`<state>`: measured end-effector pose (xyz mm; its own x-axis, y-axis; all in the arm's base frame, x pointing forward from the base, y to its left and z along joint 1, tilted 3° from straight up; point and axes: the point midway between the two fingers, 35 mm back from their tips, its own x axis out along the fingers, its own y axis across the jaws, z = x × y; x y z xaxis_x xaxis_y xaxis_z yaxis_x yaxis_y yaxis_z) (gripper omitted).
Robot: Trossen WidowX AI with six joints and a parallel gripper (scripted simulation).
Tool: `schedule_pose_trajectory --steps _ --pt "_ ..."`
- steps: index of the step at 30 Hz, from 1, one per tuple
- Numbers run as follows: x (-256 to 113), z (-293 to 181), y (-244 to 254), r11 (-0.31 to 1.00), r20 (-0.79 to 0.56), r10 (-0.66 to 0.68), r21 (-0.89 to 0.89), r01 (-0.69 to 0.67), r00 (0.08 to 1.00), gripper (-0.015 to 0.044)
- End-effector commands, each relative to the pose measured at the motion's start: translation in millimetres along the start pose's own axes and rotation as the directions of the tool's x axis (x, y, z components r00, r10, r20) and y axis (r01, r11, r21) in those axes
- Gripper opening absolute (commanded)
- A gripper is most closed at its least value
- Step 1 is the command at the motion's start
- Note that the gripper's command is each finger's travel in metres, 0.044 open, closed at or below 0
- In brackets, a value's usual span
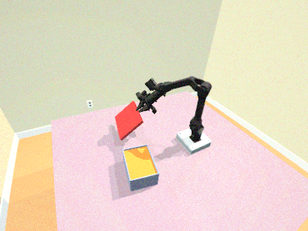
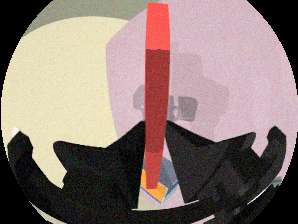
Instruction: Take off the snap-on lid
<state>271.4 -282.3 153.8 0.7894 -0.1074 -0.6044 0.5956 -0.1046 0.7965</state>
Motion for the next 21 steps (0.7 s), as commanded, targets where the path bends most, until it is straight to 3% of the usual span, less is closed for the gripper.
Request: schedule_pose_trajectory --steps 1,21 --pt "2 0 -1 1.0 0.002 0.005 0.001 -0.005 1.0 0.0" --pt "12 0 -14 1.0 0.002 0.005 0.001 -0.005 1.0 0.0"
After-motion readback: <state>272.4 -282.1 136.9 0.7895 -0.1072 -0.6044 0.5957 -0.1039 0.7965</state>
